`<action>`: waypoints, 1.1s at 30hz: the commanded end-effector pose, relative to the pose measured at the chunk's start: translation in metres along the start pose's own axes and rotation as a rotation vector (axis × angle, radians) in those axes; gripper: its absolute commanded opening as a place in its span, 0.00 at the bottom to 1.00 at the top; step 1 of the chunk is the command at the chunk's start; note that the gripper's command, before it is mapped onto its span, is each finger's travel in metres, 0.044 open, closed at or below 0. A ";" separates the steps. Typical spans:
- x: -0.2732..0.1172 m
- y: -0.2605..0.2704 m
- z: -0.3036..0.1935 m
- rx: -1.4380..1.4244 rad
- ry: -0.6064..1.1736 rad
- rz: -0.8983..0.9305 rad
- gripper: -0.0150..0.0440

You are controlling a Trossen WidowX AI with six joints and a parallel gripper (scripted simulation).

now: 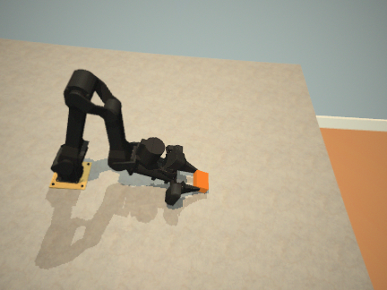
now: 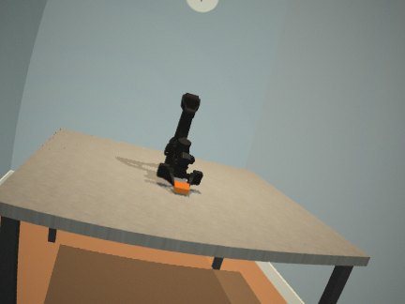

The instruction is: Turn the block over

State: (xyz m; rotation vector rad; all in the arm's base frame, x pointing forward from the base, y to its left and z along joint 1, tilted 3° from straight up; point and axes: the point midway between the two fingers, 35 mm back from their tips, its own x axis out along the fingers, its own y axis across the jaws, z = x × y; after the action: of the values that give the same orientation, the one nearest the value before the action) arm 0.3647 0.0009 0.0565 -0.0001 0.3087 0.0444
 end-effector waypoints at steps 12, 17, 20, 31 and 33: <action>-0.002 0.001 -0.001 0.006 -0.009 0.005 0.25; -0.002 0.001 -0.001 0.006 -0.009 0.005 0.48; -0.002 0.001 -0.001 0.006 -0.009 0.005 0.61; -0.002 0.001 -0.001 0.006 -0.009 0.005 1.00; -0.002 0.001 -0.001 0.006 -0.009 0.005 1.00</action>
State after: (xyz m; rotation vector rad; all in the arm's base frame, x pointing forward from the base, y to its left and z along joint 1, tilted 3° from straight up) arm 0.3624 0.0010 0.0567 0.0005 0.2985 0.0445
